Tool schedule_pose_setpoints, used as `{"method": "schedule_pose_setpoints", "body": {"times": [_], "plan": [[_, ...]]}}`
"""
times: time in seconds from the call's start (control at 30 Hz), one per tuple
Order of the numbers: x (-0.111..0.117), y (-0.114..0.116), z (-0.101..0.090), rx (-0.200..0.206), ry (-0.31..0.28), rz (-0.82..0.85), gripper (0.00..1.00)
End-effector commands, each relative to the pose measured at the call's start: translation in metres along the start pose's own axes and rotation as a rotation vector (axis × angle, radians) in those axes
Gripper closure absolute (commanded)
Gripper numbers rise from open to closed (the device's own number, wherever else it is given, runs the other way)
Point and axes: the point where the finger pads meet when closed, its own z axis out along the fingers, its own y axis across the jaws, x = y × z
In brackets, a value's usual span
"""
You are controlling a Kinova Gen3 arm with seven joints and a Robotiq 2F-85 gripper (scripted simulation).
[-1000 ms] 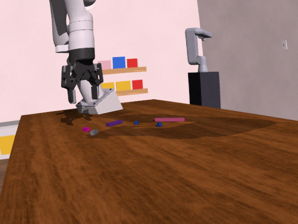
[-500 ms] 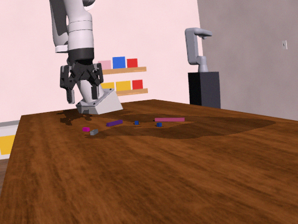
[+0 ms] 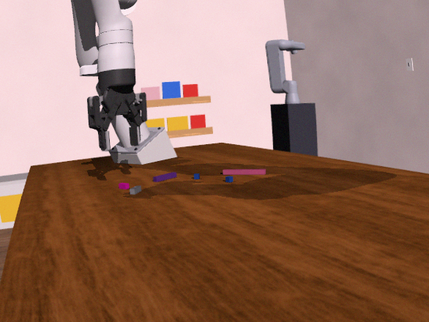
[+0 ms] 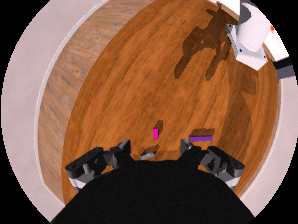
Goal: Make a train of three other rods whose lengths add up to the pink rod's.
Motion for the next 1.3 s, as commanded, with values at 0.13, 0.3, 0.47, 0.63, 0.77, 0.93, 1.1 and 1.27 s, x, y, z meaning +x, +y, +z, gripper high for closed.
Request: {"method": "schedule_pose_setpoints", "body": {"times": [0.13,0.3,0.47,0.63,0.77,0.93,1.1,1.27], "plan": [[-0.0004,0.0,-0.0003,0.0,-0.001,0.0,0.76],[-0.0004,0.0,-0.0003,0.0,-0.001,0.0,0.76],[-0.0004,0.0,-0.0003,0.0,-0.001,0.0,0.76],[-0.0004,0.0,-0.0003,0.0,-0.001,0.0,0.76],[-0.0004,0.0,-0.0003,0.0,-0.001,0.0,0.76],[-0.0004,0.0,0.0,0.0,-0.001,0.0,0.76],[-0.0004,0.0,0.0013,0.0,-0.001,0.0,0.76],[-0.0004,0.0,0.0039,0.0,-0.001,0.0,0.76]]}}
